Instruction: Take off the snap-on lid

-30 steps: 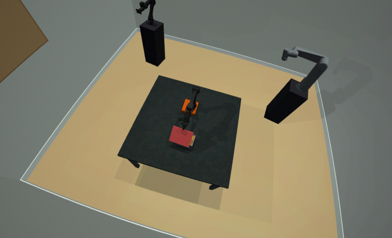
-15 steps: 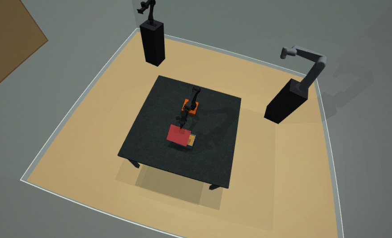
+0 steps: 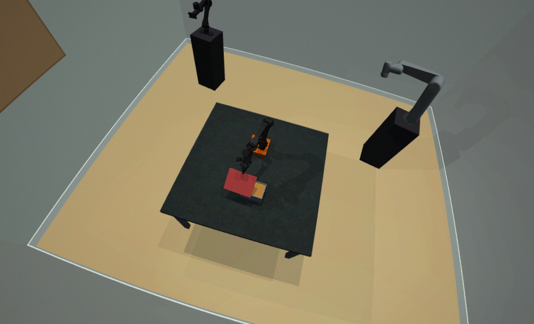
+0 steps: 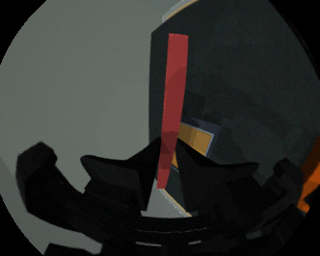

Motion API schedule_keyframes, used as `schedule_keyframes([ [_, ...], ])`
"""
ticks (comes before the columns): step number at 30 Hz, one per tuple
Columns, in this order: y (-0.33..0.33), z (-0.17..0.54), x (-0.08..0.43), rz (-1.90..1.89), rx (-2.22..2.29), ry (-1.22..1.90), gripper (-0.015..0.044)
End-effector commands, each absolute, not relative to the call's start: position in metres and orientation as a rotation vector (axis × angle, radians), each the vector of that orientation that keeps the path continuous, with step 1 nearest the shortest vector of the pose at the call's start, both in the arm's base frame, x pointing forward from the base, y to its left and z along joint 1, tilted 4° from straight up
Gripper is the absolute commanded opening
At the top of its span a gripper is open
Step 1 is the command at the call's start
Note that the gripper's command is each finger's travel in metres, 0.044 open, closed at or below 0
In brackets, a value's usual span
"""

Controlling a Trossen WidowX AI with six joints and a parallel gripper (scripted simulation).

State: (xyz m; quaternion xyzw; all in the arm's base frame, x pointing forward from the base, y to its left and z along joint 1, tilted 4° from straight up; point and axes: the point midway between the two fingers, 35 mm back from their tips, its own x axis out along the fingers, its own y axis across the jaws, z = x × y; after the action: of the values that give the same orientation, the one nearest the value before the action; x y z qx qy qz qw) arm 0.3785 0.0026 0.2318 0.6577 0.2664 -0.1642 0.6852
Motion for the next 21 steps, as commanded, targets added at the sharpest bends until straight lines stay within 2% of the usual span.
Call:
schedule_keyframes([
  [1,-0.006,0.236,0.38,-0.354,1.47,0.59,0.0],
  [21,-0.046,0.235,0.382,-0.356,1.466,0.589,0.0],
])
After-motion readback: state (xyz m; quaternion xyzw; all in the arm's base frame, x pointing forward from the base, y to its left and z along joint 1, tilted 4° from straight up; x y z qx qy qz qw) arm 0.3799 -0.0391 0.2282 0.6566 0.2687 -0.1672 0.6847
